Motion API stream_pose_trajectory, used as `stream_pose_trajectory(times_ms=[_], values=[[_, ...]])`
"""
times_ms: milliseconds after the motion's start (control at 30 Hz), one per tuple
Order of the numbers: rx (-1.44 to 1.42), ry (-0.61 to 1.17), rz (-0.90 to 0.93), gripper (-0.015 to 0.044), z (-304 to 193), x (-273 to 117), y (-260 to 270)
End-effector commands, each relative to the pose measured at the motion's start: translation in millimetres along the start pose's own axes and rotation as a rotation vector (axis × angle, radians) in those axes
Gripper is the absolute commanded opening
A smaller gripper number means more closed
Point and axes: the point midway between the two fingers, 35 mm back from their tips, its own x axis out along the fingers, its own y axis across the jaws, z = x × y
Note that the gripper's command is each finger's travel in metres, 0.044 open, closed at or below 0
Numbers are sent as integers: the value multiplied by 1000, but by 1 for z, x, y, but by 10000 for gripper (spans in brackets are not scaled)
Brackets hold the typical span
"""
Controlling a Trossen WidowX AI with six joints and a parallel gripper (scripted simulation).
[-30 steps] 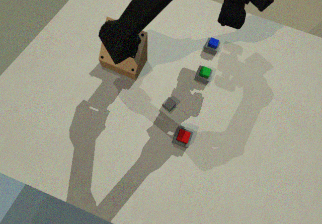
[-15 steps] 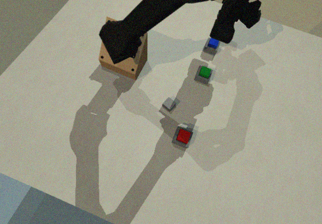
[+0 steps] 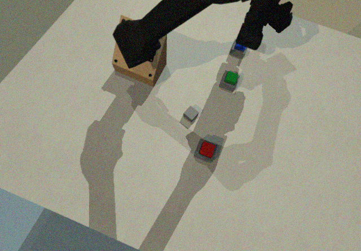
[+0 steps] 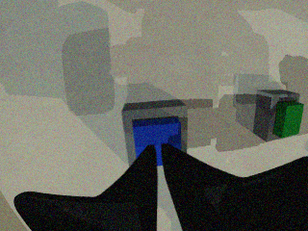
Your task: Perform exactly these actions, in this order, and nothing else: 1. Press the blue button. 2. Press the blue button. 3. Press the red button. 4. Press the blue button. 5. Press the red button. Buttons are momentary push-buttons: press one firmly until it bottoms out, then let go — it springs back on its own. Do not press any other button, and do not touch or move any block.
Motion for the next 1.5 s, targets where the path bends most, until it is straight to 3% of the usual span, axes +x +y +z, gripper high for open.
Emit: stream_pose_trajectory(times_ms=[0,967,1100,1333,1467], values=[[-10,2,-9,20,-2,10,-1],[-10,2,-9,20,-3,18,-1],[-10,2,-8,20,-3,-15,-1],[-10,2,-8,20,-3,-18,-1],[-11,3,-6,20,-2,-67,1]])
